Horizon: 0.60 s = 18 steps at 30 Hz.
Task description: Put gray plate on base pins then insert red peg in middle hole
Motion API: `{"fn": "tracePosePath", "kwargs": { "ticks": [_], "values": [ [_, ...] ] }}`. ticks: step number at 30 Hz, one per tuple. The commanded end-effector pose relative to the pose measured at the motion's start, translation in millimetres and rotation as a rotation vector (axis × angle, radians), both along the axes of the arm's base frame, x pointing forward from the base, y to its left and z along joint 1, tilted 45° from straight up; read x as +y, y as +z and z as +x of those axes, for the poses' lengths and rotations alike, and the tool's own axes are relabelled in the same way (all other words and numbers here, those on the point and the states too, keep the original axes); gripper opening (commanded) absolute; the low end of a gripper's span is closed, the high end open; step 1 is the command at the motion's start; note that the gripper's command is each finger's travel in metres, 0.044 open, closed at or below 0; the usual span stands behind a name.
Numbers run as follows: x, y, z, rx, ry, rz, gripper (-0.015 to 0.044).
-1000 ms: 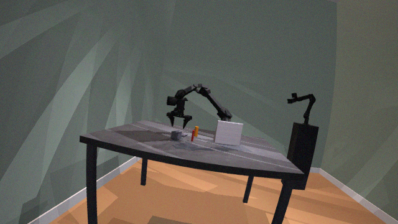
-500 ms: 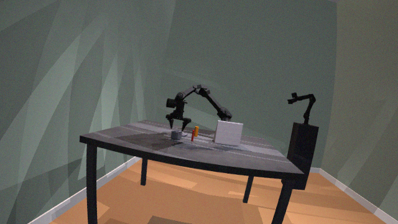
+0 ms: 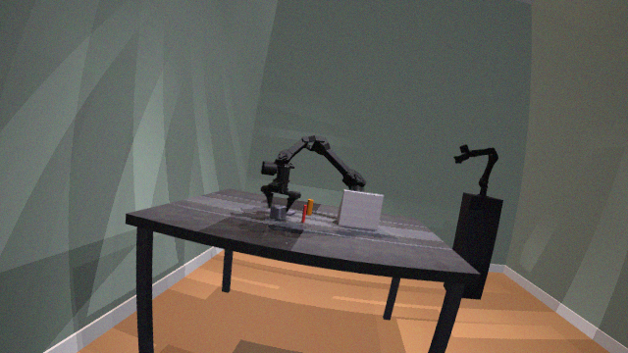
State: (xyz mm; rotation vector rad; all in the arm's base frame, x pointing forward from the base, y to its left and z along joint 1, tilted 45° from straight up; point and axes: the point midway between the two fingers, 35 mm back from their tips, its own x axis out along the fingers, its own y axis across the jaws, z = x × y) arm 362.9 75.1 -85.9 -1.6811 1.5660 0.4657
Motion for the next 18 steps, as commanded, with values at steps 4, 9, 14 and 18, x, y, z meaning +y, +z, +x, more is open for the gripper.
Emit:
{"fn": "tracePosePath", "kwargs": {
  "ticks": [4,9,14,18],
  "values": [
    [-11.3,-9.0,-0.1,0.008,-0.003,-0.008,0.044],
    [-17.2,-14.6,0.8,0.008,-0.002,-0.009,0.044],
    [-21.3,-18.4,1.4,0.008,-0.002,-0.01,0.044],
    [-21.3,-18.4,1.4,0.008,-0.002,-0.01,0.0335]
  ]
}}
